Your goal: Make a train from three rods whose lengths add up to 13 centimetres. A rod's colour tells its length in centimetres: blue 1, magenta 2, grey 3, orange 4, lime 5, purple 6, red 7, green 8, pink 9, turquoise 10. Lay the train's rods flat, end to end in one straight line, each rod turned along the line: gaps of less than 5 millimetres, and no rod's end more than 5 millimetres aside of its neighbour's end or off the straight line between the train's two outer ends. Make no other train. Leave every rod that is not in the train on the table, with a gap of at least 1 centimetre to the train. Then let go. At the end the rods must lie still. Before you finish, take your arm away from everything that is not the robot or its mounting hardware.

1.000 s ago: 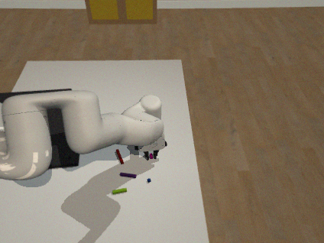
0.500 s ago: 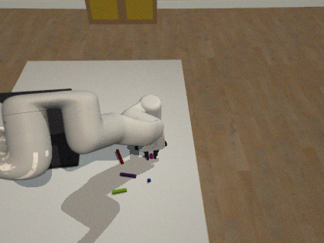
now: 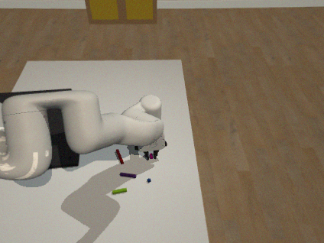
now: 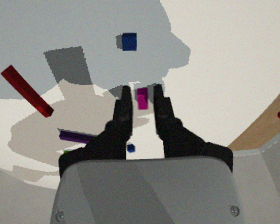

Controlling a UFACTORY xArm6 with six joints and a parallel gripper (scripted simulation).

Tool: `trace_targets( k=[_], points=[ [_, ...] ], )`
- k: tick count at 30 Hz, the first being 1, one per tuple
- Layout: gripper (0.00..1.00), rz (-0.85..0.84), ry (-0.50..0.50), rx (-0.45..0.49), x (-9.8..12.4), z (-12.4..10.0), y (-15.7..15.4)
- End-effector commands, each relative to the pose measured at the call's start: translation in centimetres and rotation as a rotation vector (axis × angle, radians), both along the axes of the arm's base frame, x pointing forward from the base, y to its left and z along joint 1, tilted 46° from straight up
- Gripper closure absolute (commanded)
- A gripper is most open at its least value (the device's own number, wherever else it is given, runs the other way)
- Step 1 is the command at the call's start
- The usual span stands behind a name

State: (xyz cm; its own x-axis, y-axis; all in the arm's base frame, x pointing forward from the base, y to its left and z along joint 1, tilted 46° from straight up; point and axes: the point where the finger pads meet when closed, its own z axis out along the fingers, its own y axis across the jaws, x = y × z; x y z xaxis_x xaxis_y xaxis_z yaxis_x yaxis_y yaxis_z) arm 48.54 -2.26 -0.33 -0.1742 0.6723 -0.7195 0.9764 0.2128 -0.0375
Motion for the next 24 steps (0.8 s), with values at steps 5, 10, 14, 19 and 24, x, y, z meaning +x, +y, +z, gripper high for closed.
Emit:
trace_targets(
  k=[5, 10, 14, 19, 24],
  points=[
    [0.96, 0.002, -0.003, 0.001, 0.11, 0.1, 0.11],
    [0.96, 0.002, -0.003, 0.001, 0.11, 0.1, 0.11],
    [0.96, 0.002, -0.003, 0.001, 0.11, 0.1, 0.11],
    [0.96, 0.002, -0.003, 0.001, 0.11, 0.1, 0.11],
    [0.96, 0.002, -0.003, 0.001, 0.11, 0.1, 0.11]
  ],
)
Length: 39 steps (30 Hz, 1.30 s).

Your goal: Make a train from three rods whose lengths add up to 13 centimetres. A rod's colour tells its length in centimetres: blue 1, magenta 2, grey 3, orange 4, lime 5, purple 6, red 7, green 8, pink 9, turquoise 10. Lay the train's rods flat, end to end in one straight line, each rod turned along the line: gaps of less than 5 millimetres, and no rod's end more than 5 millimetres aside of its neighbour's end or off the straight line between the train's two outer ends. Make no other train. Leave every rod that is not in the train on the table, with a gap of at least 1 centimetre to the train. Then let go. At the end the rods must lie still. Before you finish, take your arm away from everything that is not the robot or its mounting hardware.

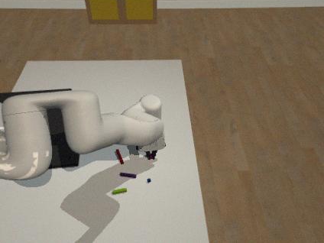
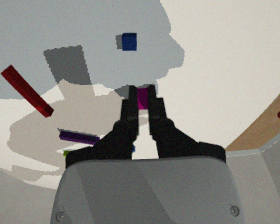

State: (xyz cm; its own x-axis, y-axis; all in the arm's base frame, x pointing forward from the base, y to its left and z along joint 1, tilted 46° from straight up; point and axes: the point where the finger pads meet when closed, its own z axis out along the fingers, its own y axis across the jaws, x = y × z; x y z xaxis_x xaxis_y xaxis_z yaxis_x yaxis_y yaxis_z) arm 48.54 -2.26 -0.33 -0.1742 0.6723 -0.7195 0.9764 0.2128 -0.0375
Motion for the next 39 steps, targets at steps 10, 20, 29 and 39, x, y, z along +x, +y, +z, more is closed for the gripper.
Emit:
trace_targets(
  k=[10, 20, 29, 39],
  points=[
    [0.96, 0.002, -0.003, 0.001, 0.1, 0.1, 0.1],
    [0.96, 0.002, -0.003, 0.001, 0.0, 0.8, 0.8],
    [0.96, 0.002, -0.003, 0.001, -0.7, 4.5, 4.6],
    [0.96, 0.002, -0.003, 0.001, -1.2, 7.0, 7.2]
  ],
)
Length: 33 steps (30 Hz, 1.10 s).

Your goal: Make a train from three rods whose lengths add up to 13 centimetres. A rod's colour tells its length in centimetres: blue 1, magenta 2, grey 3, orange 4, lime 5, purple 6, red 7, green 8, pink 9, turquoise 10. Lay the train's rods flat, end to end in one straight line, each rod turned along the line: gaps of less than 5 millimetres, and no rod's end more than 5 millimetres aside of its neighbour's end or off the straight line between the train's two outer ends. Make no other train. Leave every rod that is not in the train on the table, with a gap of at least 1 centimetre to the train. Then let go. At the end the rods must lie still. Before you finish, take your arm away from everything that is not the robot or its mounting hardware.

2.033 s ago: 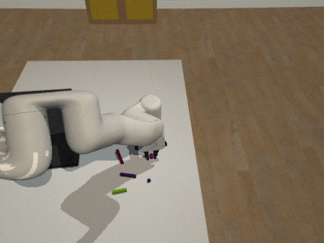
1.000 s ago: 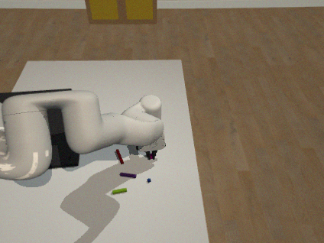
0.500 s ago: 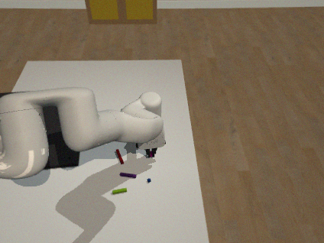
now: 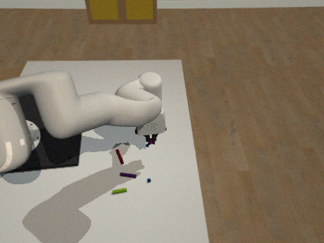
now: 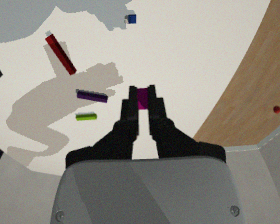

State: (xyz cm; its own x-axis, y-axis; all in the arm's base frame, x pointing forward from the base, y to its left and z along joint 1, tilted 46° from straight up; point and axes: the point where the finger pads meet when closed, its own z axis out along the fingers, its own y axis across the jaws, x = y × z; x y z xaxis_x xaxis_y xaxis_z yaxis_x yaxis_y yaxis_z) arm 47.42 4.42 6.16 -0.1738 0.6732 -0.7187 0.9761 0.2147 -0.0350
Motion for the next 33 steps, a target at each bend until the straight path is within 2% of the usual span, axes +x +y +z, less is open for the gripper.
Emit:
trace_targets(
  k=[1, 10, 11, 12, 14, 23, 25, 26, 30, 33],
  points=[
    [0.96, 0.0, -0.001, -0.001, -0.1, 0.5, 0.5],
    [0.96, 0.001, 0.001, 0.0, -0.2, 0.4, 0.7],
    [0.96, 0.007, 0.006, 0.001, -0.6, -0.5, 1.6],
    [0.96, 0.019, 0.019, 0.003, -1.5, -2.3, 3.3],
    [0.96, 0.023, 0.022, 0.003, -1.8, -2.8, 3.9],
    [0.96, 0.059, 0.06, -0.003, -5.9, -8.5, 8.8],
    [0.96, 0.059, 0.06, -0.003, -5.9, -8.5, 8.8],
    [0.96, 0.07, 0.071, -0.008, -7.4, -10.3, 10.1],
    [0.96, 0.081, 0.082, -0.015, -9.1, -12.1, 11.4],
    [0.96, 0.082, 0.083, -0.016, -9.3, -12.3, 11.5]
  ],
)
